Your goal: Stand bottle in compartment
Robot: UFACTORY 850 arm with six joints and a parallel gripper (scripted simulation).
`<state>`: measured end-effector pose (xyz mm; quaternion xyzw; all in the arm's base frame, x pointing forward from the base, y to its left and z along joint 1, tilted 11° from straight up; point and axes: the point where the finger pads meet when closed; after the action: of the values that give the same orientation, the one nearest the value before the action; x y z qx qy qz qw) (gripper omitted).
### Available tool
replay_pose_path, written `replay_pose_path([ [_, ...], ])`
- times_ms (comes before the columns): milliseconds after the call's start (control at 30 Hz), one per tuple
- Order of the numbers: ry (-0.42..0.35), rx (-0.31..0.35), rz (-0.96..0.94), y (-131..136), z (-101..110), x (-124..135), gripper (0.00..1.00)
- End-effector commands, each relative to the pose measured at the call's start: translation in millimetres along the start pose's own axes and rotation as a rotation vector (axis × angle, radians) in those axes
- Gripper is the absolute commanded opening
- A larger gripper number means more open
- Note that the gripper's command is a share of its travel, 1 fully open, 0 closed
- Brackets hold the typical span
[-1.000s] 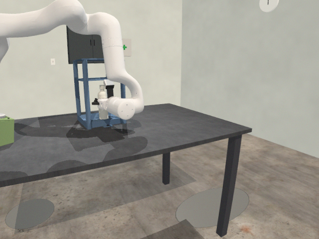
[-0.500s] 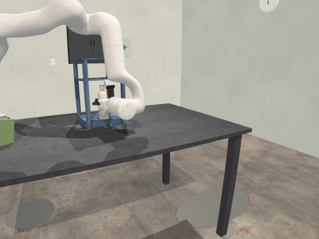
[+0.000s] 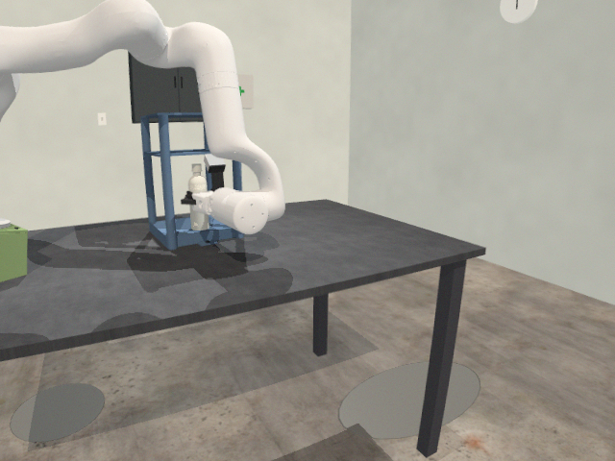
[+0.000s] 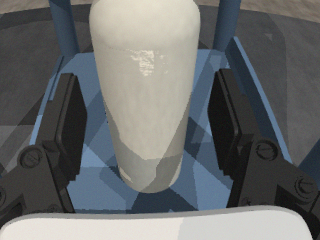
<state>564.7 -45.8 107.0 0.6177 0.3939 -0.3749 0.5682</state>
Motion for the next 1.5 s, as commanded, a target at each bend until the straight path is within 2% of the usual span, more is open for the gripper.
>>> replay_pose_path([
  [0, 0.000, 0.000, 0.002, 1, 13, 0, 0.73],
  [67, 0.000, 0.000, 0.002, 1, 13, 0, 0.73],
  [567, 0.000, 0.000, 0.002, 1, 59, 0, 0.73],
  [633, 0.000, 0.000, 0.002, 1, 59, 0, 0.73],
  [1000, 0.000, 0.000, 0.002, 1, 87, 0, 0.73],
  [1467, 0.000, 0.000, 0.002, 1, 105, 0, 0.73],
])
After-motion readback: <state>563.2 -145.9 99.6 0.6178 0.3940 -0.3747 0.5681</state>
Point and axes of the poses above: the point where the finger pads meet when closed, its own z axis back along the fingers, its own y axis across the jaws, x = y × z, and after that the axes turned 14 degrees about z, right-handed
